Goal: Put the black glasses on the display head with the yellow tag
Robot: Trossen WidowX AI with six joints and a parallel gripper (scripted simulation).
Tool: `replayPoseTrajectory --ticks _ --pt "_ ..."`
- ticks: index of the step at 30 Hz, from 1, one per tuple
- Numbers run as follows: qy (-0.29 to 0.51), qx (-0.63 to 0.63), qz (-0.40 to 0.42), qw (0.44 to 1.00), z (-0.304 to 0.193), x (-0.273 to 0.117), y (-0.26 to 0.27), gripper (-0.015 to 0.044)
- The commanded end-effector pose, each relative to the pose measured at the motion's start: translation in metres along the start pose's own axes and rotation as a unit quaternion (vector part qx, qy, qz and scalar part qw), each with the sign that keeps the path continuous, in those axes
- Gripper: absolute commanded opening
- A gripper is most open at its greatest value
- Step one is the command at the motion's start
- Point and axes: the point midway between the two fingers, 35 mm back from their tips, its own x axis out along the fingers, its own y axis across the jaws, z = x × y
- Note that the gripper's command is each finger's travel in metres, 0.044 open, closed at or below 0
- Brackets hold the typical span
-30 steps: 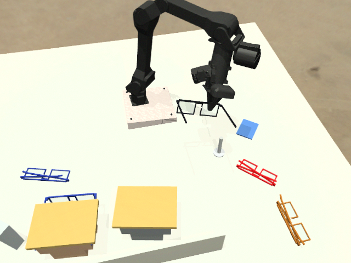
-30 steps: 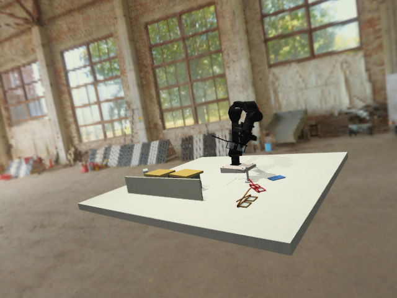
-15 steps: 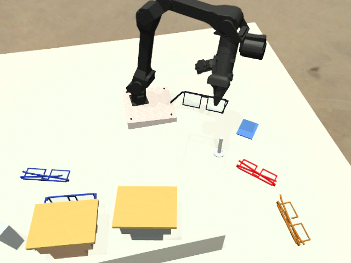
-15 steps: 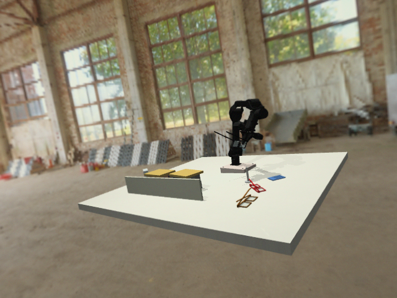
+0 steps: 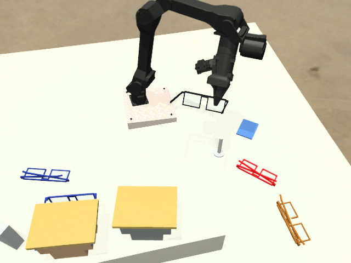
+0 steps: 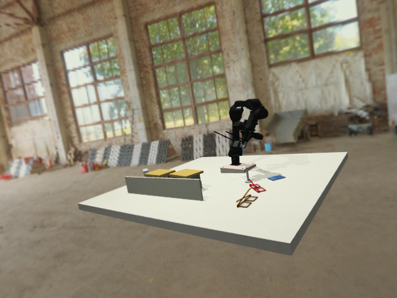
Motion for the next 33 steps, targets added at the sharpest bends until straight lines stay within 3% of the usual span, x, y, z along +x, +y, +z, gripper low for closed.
replayPoseTrajectory --ticks 1,19,33 --pt "0.0 -0.002 -0.001 1.0 0.0 0.0 0.0 0.0" --pt "-0.002 -0.004 -0.004 1.0 0.001 0.002 0.0 0.0" --pt "-0.041 -0.056 -0.089 0.994 0.04 0.047 0.02 0.0"
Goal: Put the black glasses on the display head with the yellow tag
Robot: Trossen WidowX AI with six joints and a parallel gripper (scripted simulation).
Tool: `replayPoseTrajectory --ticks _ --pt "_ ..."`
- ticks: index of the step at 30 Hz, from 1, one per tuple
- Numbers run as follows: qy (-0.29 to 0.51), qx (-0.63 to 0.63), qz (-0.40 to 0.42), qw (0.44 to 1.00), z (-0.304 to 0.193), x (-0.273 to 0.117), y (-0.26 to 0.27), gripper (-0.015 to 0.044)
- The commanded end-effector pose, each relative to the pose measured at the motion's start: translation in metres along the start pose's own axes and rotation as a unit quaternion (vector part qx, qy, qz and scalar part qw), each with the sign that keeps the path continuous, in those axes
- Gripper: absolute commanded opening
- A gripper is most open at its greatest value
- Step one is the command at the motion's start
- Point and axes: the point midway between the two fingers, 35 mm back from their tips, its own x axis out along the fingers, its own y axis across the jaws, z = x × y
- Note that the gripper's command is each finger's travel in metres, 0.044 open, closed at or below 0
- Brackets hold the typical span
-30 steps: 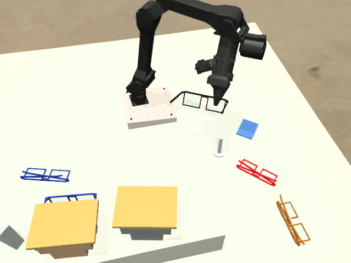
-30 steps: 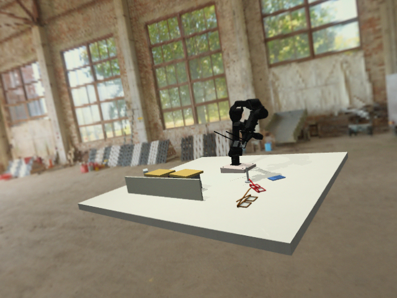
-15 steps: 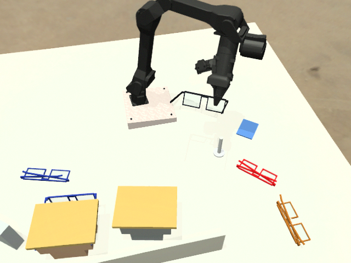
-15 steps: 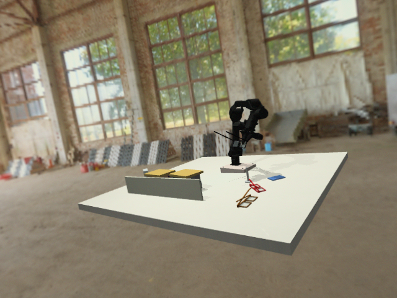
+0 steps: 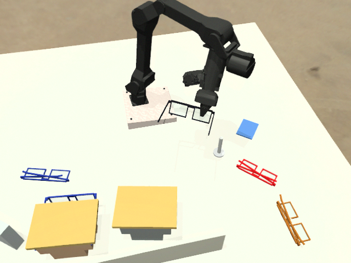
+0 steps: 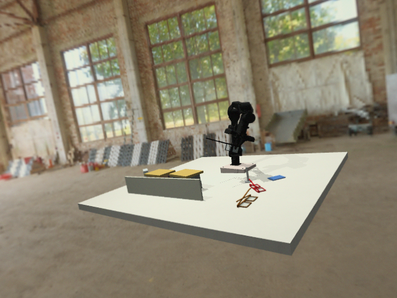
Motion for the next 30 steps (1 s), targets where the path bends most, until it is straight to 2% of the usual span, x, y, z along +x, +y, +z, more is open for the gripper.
replayPoseTrajectory --ticks 1,15,30 --pt "-0.006 -0.015 -0.026 1.0 0.011 0.012 0.004 0.0" --pt "0.002 -0.059 -0.12 0.991 0.055 0.052 0.016 0.0" --pt "0.06 -0.091 -0.198 0.974 0.101 0.084 0.019 0.0"
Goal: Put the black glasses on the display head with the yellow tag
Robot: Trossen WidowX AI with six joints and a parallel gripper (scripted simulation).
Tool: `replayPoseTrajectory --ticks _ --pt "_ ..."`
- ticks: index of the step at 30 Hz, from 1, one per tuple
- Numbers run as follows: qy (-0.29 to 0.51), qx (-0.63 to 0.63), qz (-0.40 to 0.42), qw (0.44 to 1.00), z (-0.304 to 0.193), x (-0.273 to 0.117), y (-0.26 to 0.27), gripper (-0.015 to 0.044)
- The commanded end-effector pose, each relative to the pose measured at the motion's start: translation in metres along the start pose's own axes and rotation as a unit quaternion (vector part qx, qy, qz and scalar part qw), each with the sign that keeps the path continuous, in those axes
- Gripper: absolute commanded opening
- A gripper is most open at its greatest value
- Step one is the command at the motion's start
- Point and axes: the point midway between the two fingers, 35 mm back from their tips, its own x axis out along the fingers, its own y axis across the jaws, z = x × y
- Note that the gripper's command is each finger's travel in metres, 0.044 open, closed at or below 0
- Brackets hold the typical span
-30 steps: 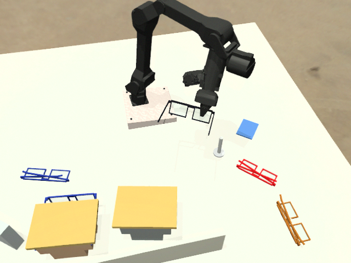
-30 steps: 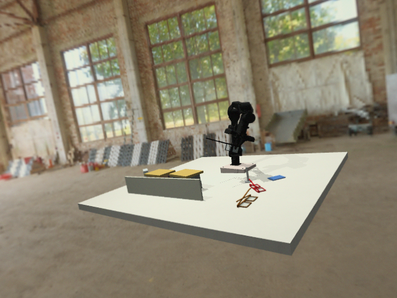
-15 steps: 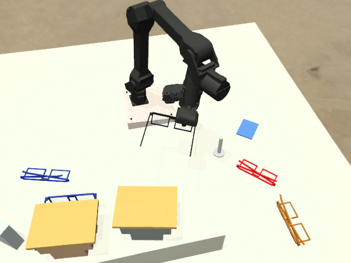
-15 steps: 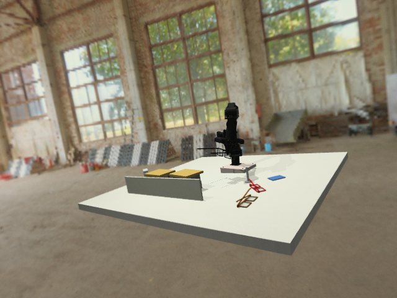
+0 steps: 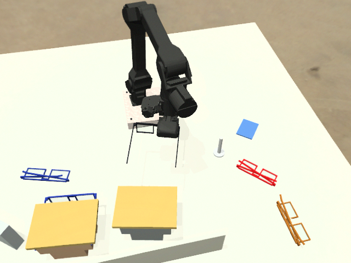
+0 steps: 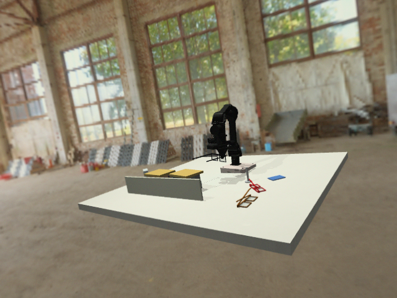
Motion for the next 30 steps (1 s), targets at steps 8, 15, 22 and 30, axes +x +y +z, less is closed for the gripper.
replayPoseTrajectory --ticks 8,15,22,30 --pt "0.037 -0.017 -0.016 0.999 0.017 0.013 -0.001 0.0" --pt "0.035 -0.016 0.005 0.999 0.016 0.021 -0.002 0.0" --pt "0.028 -0.017 -0.001 0.999 0.015 0.029 -0.003 0.0" --pt "0.028 -0.017 -0.004 0.999 0.014 0.037 -0.003 0.0"
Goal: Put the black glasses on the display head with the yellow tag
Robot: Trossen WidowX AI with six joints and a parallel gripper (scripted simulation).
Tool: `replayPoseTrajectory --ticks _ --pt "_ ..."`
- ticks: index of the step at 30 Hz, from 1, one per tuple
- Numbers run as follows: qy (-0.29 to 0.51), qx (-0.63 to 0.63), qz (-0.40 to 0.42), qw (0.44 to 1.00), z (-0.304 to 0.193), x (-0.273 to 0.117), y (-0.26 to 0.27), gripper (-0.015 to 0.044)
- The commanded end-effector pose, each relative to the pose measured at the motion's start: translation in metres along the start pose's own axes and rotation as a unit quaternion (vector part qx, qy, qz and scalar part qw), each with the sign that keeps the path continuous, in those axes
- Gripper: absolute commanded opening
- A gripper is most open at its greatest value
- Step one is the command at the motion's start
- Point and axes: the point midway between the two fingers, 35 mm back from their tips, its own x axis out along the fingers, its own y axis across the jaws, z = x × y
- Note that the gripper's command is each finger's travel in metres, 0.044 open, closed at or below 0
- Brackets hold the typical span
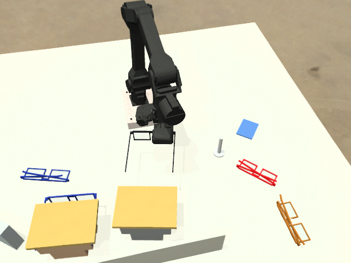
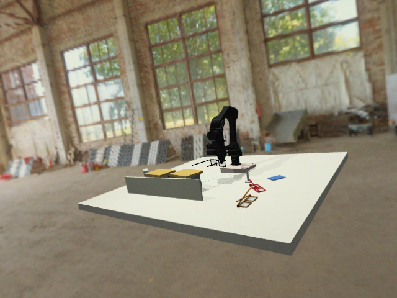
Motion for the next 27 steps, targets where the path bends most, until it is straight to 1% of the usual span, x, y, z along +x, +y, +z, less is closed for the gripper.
replayPoseTrajectory --ticks 1,27 --pt "-0.002 0.002 -0.001 1.0 0.001 0.005 -0.001 0.0" --pt "-0.002 0.002 -0.001 1.0 0.003 0.032 -0.002 0.0"
